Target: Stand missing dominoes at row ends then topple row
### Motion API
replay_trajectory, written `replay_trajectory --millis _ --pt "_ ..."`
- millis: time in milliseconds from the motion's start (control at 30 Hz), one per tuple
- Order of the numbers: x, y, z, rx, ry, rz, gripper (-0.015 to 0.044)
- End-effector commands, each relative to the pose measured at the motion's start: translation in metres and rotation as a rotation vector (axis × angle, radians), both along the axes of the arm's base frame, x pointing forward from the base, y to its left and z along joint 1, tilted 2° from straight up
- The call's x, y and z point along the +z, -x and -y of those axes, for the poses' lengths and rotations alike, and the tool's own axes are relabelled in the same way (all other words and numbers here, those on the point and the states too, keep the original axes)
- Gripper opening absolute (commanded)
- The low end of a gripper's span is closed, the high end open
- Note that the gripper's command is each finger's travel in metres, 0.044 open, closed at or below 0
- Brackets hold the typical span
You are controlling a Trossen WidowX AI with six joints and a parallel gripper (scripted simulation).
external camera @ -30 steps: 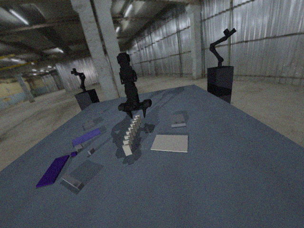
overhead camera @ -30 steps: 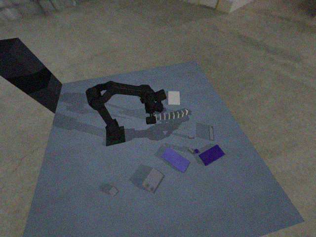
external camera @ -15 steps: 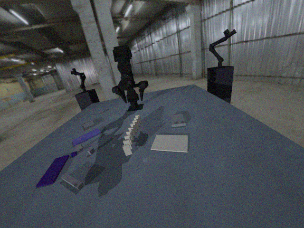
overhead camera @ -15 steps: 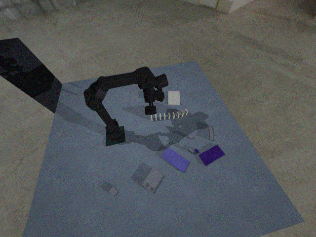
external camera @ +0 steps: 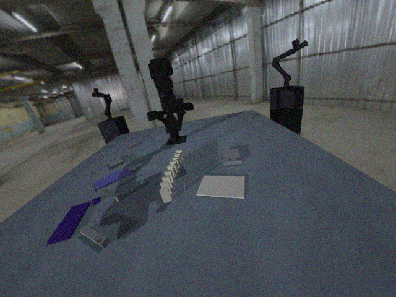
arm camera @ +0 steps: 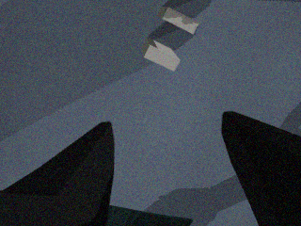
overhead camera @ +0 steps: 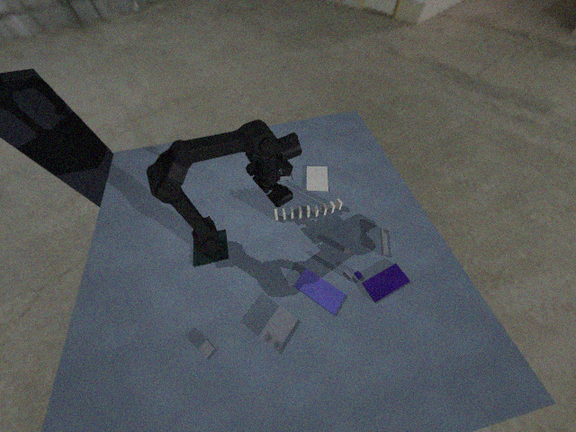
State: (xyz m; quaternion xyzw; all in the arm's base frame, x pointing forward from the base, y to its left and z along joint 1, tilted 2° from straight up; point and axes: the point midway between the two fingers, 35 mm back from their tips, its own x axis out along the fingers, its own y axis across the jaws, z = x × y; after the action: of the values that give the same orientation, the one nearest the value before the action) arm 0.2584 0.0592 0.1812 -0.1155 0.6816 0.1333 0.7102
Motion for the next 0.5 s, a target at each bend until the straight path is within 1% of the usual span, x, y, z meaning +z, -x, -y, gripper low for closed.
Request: replay_trajectory --millis 0,100,167,467 --pt "-0.023 0.016 -0.003 0.574 0.017 0.018 0.0125" --pt "-0.037 0.024 -0.005 0.887 0.027 0.028 0.0046" --pt "-0.043 0.028 -0.006 1.026 0.032 0.032 0.0" --pt "-0.044 0.028 -0.006 1.043 0.032 0.033 0.0"
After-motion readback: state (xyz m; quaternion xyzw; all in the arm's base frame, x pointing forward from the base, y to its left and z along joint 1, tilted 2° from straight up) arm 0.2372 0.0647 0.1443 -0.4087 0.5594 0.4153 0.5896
